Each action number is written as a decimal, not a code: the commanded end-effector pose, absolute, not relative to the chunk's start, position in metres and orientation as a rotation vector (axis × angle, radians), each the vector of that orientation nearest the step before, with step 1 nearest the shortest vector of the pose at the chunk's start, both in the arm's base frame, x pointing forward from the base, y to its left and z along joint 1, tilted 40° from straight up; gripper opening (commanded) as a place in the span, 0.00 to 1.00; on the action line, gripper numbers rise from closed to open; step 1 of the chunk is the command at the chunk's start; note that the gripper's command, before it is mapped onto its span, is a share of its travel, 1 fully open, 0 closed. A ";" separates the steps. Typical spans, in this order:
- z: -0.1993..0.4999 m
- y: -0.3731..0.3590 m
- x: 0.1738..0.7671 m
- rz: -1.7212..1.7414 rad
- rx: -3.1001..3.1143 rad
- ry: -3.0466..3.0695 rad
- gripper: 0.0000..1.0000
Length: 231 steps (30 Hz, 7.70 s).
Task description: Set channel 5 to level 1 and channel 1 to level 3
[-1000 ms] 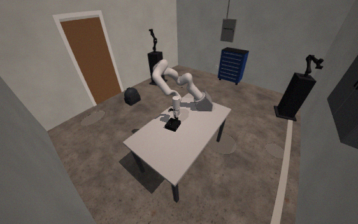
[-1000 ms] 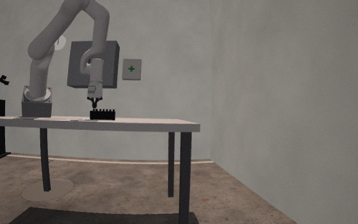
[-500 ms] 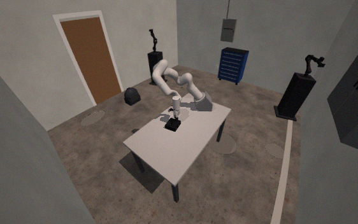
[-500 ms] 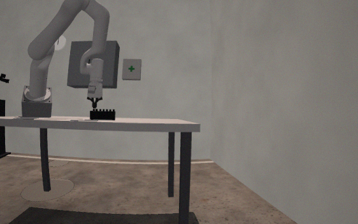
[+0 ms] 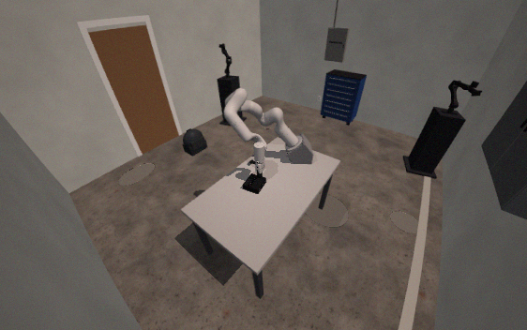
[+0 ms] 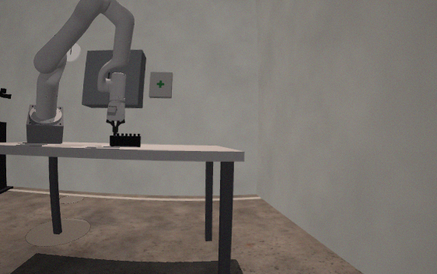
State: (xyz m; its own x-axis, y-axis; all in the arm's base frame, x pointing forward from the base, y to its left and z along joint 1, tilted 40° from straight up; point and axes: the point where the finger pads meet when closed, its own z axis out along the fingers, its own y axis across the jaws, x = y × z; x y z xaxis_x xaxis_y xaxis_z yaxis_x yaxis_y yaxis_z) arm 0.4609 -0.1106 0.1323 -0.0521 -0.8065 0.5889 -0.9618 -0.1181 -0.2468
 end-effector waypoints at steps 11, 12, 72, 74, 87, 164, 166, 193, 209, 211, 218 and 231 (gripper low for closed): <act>0.128 -0.114 0.463 0.925 1.977 -1.904 0.00; 0.128 -0.114 0.463 0.925 1.977 -1.904 0.00; 0.138 -0.127 0.462 0.925 1.977 -1.904 0.00; 0.138 -0.127 0.462 0.925 1.977 -1.904 0.00; 0.142 -0.133 0.462 0.925 1.977 -1.904 0.00; 0.155 -0.122 0.457 0.925 1.977 -1.904 0.00; 0.159 -0.118 0.455 0.925 1.977 -1.904 0.00; 0.175 -0.105 0.470 0.926 1.976 -1.904 0.00; 0.182 -0.090 0.537 0.925 1.977 -1.905 0.00; 0.182 -0.090 0.537 0.925 1.977 -1.905 0.00; 0.182 -0.090 0.537 0.925 1.977 -1.905 0.00; 0.182 -0.090 0.537 0.925 1.977 -1.905 0.00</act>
State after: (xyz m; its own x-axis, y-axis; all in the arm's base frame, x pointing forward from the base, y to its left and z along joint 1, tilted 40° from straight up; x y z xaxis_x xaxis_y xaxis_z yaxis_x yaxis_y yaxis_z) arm 0.5360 -0.0902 0.1818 -0.0520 -0.8067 0.5886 -0.9618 -0.1182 -0.2469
